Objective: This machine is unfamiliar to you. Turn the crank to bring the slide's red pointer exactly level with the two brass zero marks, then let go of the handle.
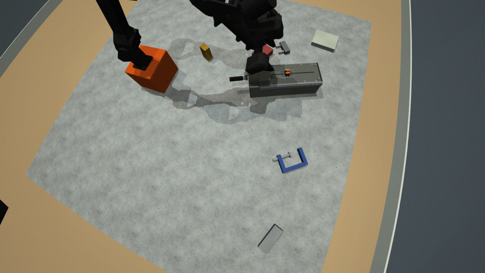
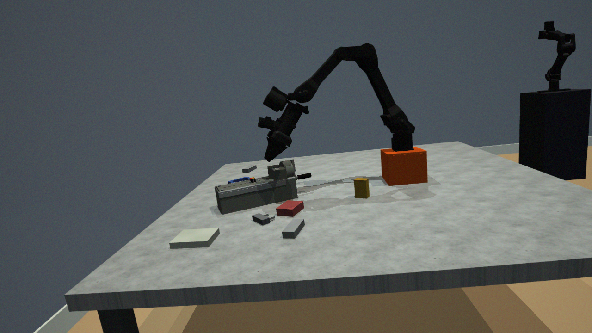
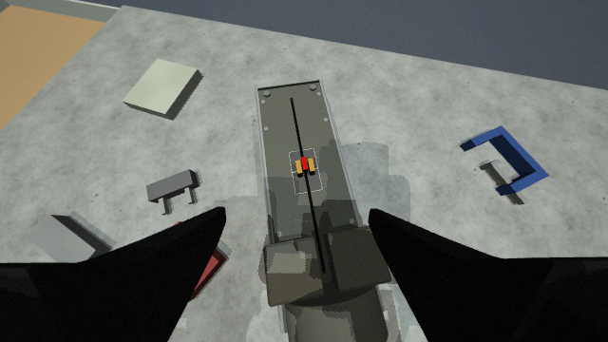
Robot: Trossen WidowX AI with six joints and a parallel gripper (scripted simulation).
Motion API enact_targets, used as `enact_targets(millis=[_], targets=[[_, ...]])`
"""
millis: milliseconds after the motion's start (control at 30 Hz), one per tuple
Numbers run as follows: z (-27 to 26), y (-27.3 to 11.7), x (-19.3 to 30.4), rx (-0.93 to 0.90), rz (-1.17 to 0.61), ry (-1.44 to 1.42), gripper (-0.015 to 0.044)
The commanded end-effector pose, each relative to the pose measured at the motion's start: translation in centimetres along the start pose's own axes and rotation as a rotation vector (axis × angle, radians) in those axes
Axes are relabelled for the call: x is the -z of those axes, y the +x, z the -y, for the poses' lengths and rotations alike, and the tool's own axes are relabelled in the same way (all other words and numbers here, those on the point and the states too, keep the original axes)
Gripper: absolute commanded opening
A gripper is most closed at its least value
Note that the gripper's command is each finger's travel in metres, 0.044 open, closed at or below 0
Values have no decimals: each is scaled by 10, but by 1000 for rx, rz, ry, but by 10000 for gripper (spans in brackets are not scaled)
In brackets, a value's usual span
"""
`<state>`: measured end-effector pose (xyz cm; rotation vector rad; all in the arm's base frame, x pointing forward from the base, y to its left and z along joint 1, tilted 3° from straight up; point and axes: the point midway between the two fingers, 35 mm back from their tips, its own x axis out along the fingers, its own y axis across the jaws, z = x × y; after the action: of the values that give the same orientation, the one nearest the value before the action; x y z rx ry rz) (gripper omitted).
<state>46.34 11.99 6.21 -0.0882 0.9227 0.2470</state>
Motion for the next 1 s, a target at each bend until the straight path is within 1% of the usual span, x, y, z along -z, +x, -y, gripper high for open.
enact_targets(millis=[0,333,533,600,967], targets=[[1,0,0,4,5,6,440],[1,-1,-1,3,5,5,440],[-4,-37,-29,0,4,1,440],[-4,-42,-32,0,3,0,440],[10,-69,-4,-25,43,-61,440]])
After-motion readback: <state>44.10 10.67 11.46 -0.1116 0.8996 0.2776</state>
